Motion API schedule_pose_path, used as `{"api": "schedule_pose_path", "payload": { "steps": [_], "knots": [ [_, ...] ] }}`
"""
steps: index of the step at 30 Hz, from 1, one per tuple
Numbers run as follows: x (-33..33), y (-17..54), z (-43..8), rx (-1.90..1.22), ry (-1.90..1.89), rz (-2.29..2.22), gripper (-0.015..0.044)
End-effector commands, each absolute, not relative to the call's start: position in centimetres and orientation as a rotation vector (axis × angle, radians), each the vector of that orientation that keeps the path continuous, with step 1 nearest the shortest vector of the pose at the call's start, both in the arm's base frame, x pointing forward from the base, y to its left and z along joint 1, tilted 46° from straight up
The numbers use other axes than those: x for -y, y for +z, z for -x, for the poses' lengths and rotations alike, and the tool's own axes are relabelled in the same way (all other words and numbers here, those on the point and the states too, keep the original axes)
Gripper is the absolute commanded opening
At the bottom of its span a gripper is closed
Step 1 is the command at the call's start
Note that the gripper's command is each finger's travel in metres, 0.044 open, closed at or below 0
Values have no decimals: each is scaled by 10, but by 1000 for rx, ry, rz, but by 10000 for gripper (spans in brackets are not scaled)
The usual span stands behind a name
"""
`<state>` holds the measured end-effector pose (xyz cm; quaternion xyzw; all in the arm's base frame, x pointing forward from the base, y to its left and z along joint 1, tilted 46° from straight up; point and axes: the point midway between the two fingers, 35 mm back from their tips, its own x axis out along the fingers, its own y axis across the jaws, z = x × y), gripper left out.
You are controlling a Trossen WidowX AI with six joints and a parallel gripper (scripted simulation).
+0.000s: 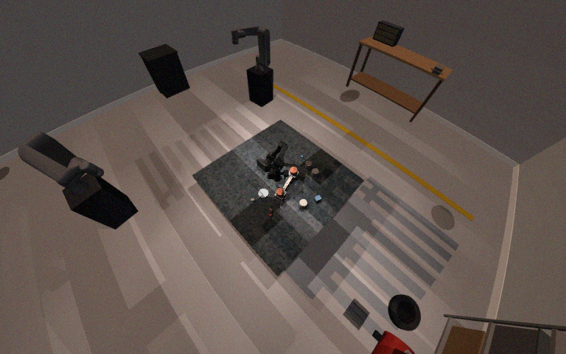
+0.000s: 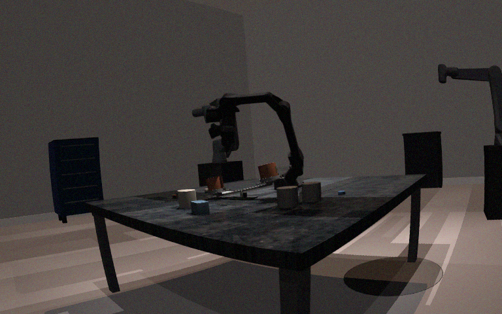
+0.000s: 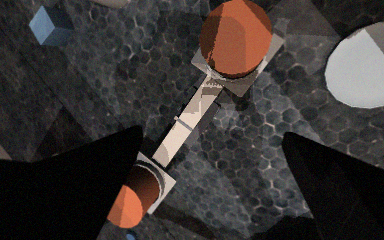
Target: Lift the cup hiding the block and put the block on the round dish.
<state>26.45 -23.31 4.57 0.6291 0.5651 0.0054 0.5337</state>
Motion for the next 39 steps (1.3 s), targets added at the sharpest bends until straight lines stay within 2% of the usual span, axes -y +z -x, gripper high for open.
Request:
{"api": "schedule_pose_path", "payload": {
  "steps": [1,16,39],
  "knots": [
    [232,30,-277,-1437,-84,-1558,440],
    [223,-19,-324,-1654,-533,-1716,440],
    [203,-40,-329,-1655,-538,-1717,440]
  ]
}}
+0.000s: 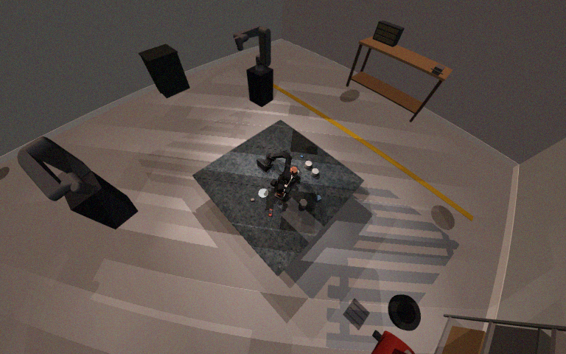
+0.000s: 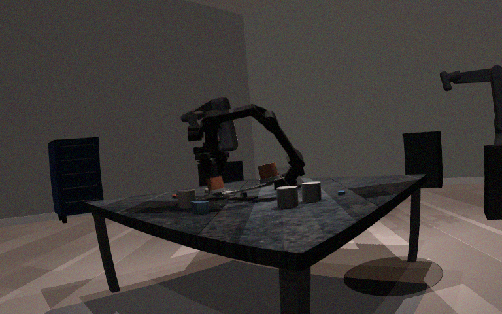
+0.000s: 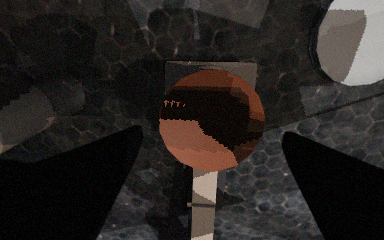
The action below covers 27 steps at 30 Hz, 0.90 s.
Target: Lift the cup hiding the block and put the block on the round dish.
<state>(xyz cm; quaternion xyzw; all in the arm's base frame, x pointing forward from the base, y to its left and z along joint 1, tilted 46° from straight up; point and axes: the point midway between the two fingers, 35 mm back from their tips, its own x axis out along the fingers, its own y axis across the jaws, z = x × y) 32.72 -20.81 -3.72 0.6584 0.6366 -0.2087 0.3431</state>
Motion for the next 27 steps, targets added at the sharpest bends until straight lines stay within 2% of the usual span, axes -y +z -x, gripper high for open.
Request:
{"api": "schedule_pose_path", "payload": {
  "steps": [1,27],
  "knots": [
    [202,-42,-329,-1655,-538,-1717,440],
    [172,-71,-333,-1655,-536,-1718,440]
  ]
}}
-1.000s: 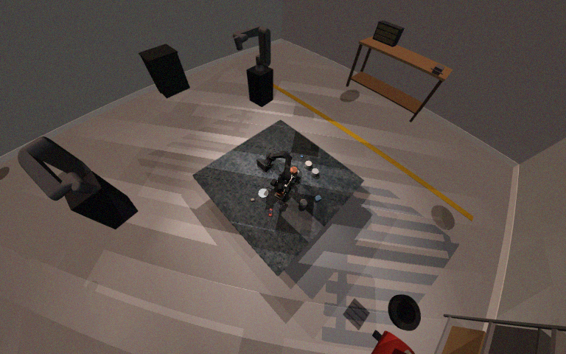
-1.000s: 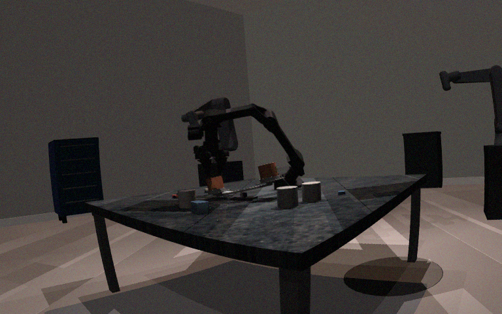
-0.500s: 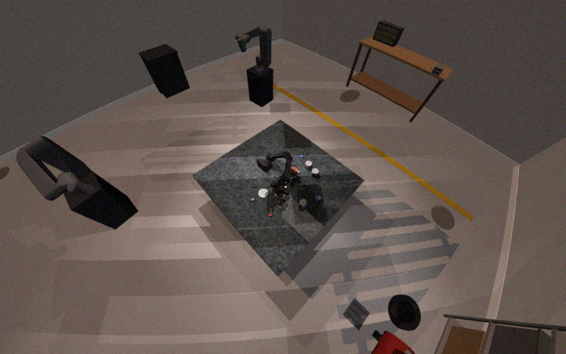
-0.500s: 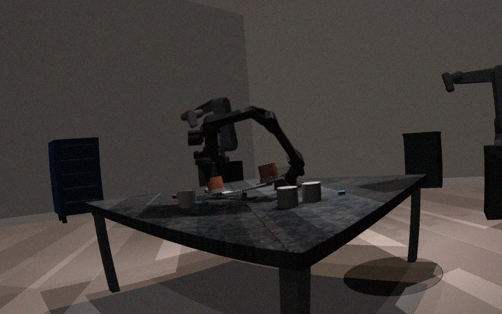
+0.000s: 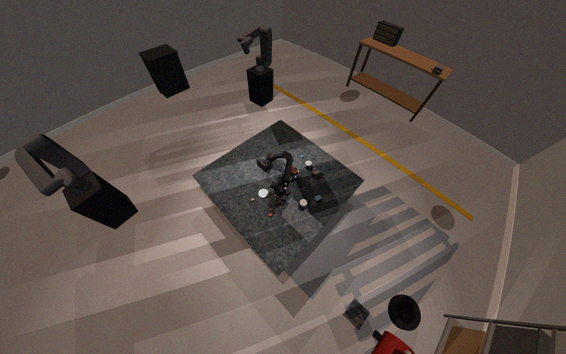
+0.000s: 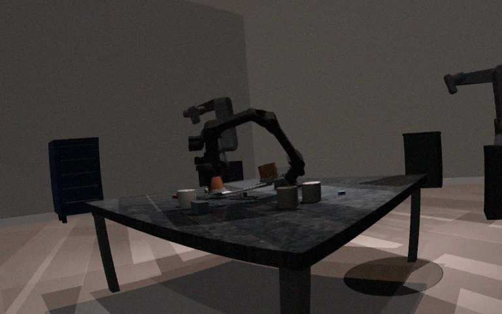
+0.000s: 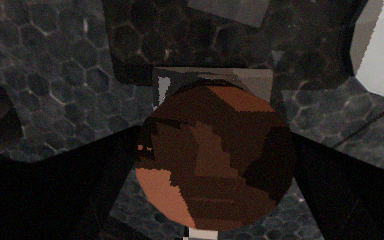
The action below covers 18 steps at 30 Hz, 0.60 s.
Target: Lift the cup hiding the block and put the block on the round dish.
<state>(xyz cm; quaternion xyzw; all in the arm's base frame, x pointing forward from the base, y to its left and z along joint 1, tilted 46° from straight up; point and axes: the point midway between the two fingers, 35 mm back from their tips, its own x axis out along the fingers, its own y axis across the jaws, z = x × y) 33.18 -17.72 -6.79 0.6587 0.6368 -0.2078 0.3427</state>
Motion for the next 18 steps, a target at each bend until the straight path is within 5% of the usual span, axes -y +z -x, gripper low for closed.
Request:
{"api": "schedule_pose_path", "payload": {
  "steps": [1,15,18],
  "knots": [
    [171,-72,-333,-1655,-536,-1719,440],
    [169,-73,-333,-1656,-535,-1719,308],
    [169,-73,-333,-1655,-536,-1719,229]
  ]
}}
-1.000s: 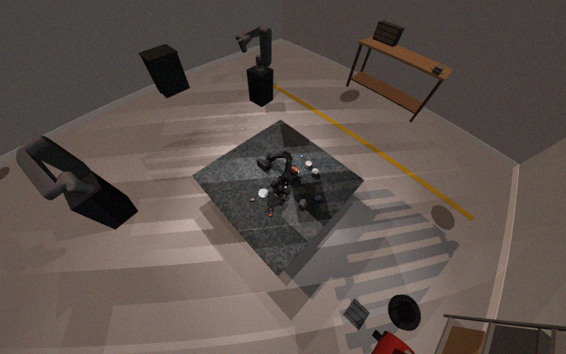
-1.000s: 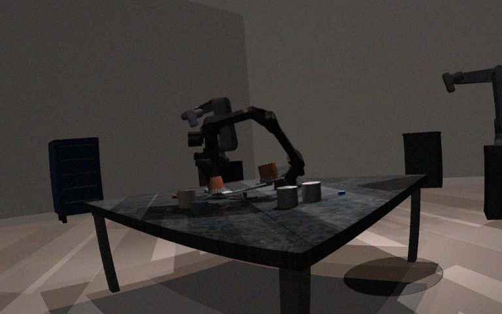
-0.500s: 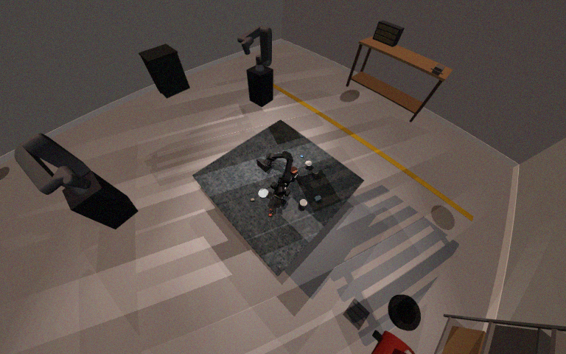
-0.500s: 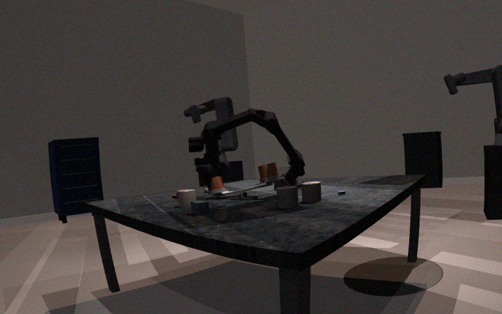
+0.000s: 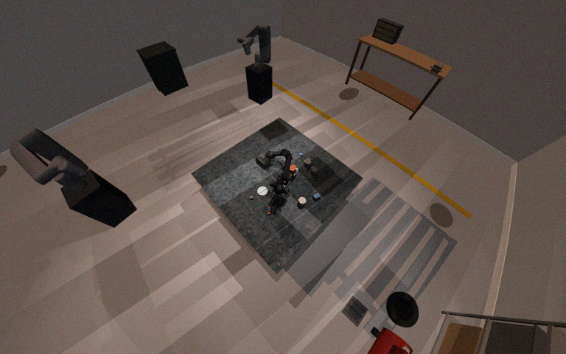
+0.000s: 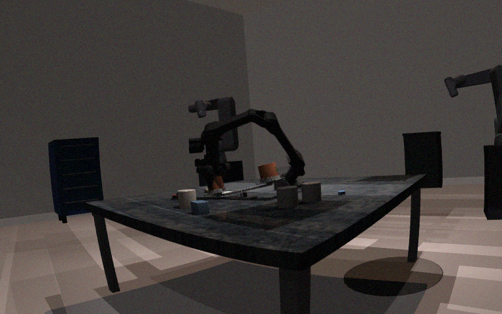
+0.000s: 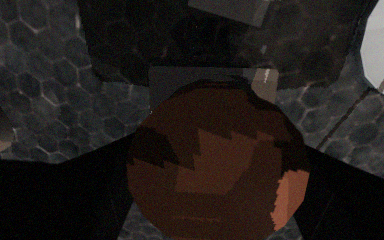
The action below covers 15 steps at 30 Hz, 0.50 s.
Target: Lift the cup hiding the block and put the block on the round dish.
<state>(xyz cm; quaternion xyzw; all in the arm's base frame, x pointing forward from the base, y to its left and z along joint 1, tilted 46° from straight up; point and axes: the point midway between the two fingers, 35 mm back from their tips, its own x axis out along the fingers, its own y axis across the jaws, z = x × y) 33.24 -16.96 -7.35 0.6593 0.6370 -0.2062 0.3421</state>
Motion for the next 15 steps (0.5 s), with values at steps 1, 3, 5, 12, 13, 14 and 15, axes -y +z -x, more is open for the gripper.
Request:
{"api": "schedule_pose_path", "payload": {
  "steps": [1,3,5,12,13,14,15],
  "knots": [
    [170,-72,-333,-1654,-537,-1719,203],
    [171,-71,-333,-1652,-538,-1721,150],
    [173,-69,-333,-1649,-540,-1722,98],
    [180,-63,-333,-1639,-548,-1728,0],
    [181,-63,-333,-1638,-549,-1729,0],
    [182,-62,-333,-1636,-550,-1730,0],
    [183,-61,-333,-1635,-552,-1730,0]
  ]
}}
